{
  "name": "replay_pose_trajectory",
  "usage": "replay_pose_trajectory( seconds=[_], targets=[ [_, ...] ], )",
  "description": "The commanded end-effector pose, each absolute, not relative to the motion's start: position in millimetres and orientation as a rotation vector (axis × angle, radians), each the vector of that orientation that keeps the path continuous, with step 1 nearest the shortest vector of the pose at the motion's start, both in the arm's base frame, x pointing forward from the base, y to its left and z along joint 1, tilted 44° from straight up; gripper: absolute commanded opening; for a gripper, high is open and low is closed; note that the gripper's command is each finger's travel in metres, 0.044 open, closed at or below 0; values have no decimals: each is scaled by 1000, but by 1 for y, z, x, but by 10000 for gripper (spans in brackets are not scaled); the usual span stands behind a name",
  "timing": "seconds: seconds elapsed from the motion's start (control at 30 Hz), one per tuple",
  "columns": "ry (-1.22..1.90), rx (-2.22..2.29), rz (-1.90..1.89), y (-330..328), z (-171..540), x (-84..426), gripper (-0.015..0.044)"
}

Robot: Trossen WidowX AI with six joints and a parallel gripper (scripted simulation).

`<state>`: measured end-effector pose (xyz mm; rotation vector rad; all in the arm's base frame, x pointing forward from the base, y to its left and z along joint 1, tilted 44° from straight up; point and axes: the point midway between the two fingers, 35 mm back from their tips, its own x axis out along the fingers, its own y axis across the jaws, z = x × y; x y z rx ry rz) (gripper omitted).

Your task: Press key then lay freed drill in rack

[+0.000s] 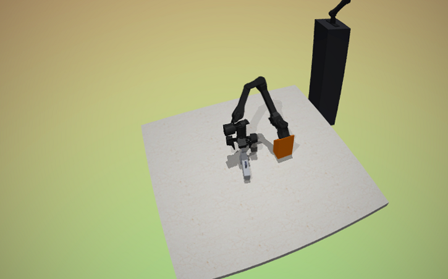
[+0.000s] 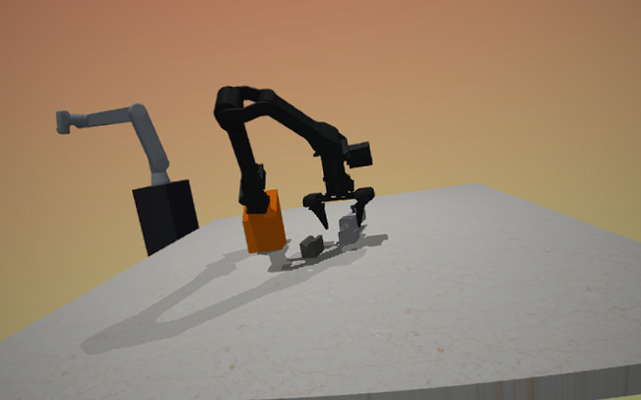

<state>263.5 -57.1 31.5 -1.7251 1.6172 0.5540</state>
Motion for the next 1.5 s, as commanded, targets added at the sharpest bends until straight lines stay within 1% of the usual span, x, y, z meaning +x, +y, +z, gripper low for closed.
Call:
replay_pose_trajectory(
  seconds=[0.0, 0.7, 1.2, 1.47],
  targets=[
    [1626, -1731, 559, -61, 25, 263, 440],
    [1627, -1733, 557, -76, -1, 266, 440],
    [1620, -1727, 553, -74, 2, 267, 46],
    [1620, -1727, 553, -74, 2, 267, 0]
  ],
)
